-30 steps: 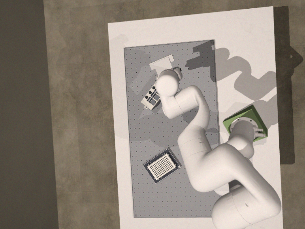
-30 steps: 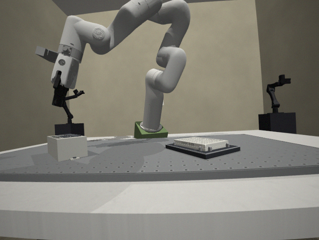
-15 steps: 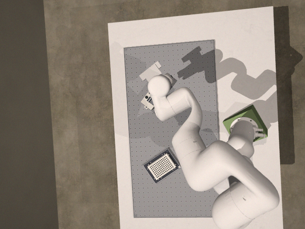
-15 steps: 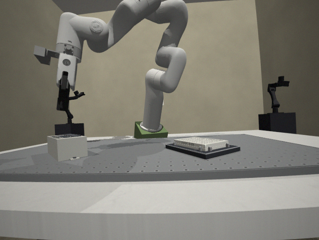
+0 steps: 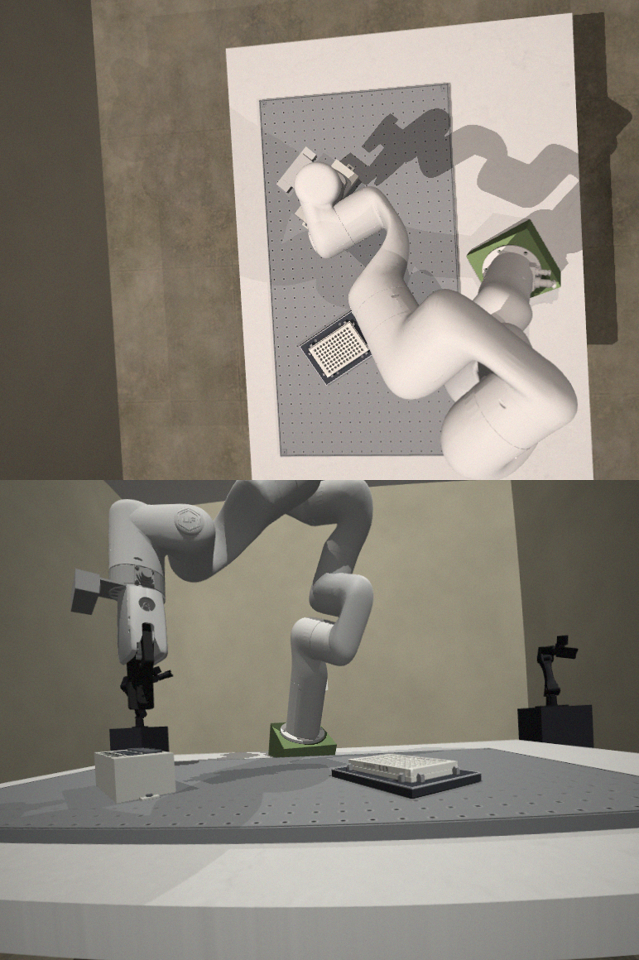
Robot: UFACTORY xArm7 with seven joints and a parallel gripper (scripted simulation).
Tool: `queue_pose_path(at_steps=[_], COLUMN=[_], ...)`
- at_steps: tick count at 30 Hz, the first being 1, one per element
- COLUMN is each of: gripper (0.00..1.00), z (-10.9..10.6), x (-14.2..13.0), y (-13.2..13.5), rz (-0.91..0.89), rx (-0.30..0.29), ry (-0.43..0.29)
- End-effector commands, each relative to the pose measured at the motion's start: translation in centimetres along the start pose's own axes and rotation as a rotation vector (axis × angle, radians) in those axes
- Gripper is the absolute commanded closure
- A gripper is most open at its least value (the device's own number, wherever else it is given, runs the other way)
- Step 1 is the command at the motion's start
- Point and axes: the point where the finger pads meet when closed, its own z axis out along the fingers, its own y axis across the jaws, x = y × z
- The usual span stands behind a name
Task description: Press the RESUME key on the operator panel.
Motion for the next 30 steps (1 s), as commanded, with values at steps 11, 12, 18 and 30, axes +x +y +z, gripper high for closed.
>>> queue_pose_path(at_steps=[11, 12, 18, 30], gripper=[1.0, 1.0, 1.0, 1.0], z=[1.7, 1.9, 2.6, 2.9], x=[0.1, 0.1, 0.1, 0.1], y=[-0.1, -0.1, -0.1, -0.1], rz=[-0.006, -0.006, -0.006, -0.006], rx=[0.004, 0.004, 0.004, 0.004], ry=[0.001, 0.001, 0.0, 0.0])
